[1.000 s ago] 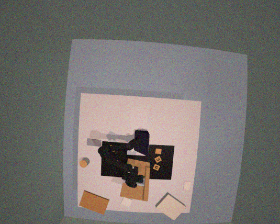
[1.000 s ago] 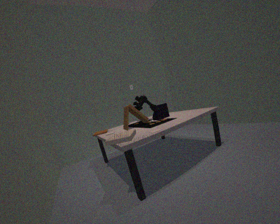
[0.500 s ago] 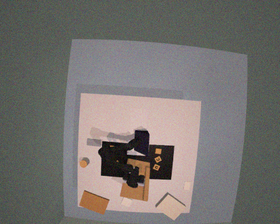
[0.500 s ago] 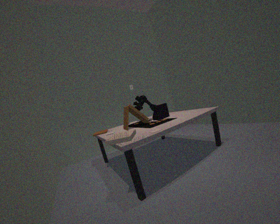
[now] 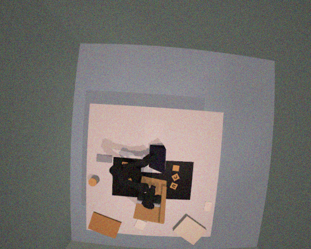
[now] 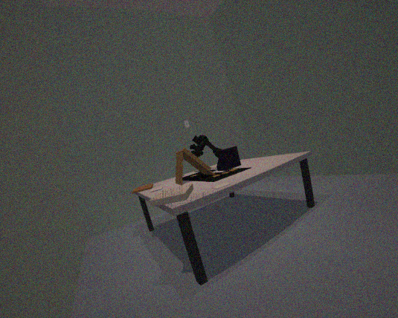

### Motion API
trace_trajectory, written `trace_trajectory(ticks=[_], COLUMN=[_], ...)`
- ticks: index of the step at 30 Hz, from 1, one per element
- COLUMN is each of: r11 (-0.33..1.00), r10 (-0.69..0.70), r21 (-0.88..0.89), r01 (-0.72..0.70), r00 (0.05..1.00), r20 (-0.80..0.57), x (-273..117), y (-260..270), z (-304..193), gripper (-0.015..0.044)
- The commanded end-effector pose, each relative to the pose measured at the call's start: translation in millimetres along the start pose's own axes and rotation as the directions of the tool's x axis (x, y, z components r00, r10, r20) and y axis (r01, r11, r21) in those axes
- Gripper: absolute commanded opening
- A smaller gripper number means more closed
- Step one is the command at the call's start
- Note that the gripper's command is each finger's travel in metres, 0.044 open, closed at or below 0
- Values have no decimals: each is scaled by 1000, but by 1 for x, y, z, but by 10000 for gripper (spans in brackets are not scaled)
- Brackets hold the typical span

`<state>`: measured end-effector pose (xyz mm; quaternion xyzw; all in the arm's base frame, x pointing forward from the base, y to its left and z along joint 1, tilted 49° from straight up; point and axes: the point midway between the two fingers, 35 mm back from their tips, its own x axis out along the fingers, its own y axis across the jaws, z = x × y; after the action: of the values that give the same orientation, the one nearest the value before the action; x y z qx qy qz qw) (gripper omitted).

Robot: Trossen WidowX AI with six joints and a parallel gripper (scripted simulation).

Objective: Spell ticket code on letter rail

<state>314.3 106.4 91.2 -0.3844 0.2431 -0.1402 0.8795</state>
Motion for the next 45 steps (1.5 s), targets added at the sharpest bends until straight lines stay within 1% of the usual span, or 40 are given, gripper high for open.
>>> trace_trajectory(ticks=[1,45], r11=[1000,1000], r10=[-4,-4], r21=[5,6], r01=[4,4], r00=[1000,1000], r20=[0,0], x=[0,0], y=[2,25], z=[0,1], gripper=[0,0])
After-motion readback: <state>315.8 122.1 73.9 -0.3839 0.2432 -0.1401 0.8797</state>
